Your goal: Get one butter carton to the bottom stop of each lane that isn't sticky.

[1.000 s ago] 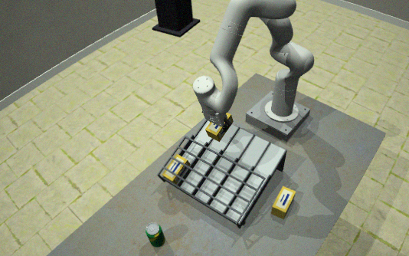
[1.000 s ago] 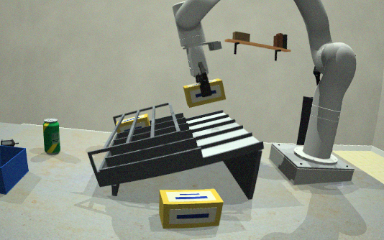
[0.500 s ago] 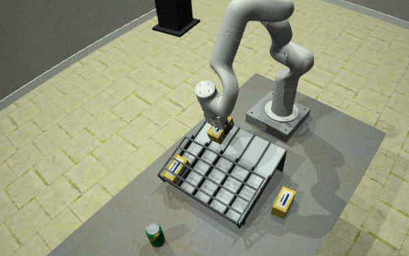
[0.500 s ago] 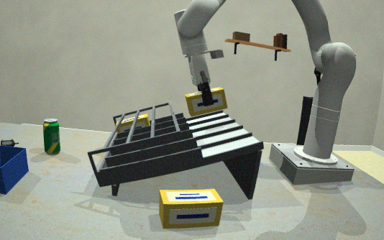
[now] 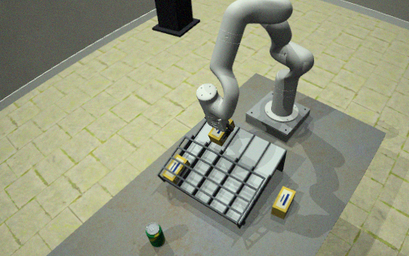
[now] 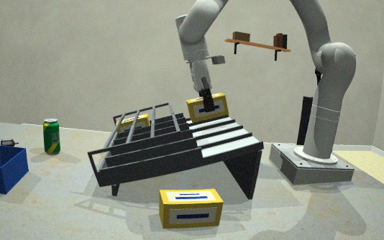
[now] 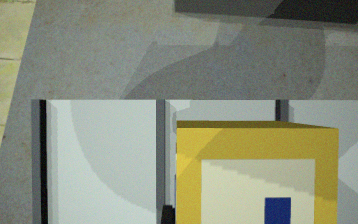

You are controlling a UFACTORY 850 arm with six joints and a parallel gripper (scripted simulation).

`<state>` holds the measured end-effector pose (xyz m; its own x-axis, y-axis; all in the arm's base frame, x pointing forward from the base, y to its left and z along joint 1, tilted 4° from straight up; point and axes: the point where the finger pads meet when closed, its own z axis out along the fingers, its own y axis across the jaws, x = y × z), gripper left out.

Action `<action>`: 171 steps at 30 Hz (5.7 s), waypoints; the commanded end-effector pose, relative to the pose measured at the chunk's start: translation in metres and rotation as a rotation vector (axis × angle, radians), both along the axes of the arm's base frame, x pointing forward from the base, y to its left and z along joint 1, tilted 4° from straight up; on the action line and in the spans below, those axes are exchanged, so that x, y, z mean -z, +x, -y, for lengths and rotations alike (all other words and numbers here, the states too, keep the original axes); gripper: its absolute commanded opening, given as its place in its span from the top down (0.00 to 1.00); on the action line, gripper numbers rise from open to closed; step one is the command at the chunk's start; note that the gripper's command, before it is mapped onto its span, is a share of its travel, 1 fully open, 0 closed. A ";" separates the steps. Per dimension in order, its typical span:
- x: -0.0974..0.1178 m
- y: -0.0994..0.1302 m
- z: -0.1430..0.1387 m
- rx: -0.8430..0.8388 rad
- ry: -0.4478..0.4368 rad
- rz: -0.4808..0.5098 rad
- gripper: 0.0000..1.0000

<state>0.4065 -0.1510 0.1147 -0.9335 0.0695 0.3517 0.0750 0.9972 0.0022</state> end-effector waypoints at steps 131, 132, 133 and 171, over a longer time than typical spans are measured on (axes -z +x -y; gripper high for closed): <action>0.016 -0.005 0.000 0.000 -0.001 0.002 1.00; 0.016 -0.005 0.000 0.000 -0.001 0.002 1.00; 0.016 -0.005 0.000 0.000 -0.001 0.002 1.00; 0.020 -0.007 0.000 0.000 -0.001 0.002 1.00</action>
